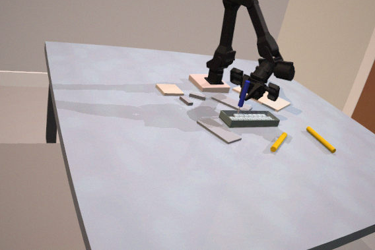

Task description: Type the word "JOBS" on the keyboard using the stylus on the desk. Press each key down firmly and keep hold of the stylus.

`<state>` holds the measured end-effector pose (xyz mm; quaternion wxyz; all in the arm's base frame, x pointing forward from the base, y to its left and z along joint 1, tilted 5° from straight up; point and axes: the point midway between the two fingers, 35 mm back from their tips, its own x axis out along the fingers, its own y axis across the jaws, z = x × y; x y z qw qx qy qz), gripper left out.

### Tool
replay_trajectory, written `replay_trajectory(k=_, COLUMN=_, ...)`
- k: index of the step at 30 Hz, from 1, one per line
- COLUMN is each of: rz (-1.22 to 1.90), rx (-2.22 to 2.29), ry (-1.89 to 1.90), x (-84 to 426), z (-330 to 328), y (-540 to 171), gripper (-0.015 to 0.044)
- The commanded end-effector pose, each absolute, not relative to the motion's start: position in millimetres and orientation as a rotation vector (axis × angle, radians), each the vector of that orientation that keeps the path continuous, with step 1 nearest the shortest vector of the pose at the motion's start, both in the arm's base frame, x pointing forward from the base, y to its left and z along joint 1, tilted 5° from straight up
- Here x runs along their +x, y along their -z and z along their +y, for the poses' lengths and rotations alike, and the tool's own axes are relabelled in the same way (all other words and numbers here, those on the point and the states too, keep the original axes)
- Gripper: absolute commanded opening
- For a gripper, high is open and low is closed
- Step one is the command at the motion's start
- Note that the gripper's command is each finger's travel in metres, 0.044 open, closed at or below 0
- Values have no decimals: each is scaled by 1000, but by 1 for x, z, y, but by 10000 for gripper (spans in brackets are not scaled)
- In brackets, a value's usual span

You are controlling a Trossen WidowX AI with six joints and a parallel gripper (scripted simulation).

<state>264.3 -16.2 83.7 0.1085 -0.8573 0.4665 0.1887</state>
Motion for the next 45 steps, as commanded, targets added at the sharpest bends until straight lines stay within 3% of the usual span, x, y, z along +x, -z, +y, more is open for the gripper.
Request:
replay_trajectory(k=1, rz=1376, rx=-2527, ry=-562, x=263, z=-17, y=-81, gripper=81)
replay_trajectory(k=35, rz=1376, rx=-2527, ry=-562, x=263, z=-18, y=-73, gripper=81)
replay_trajectory(k=45, rz=1376, rx=-2527, ry=-562, x=262, z=-15, y=-108, gripper=81)
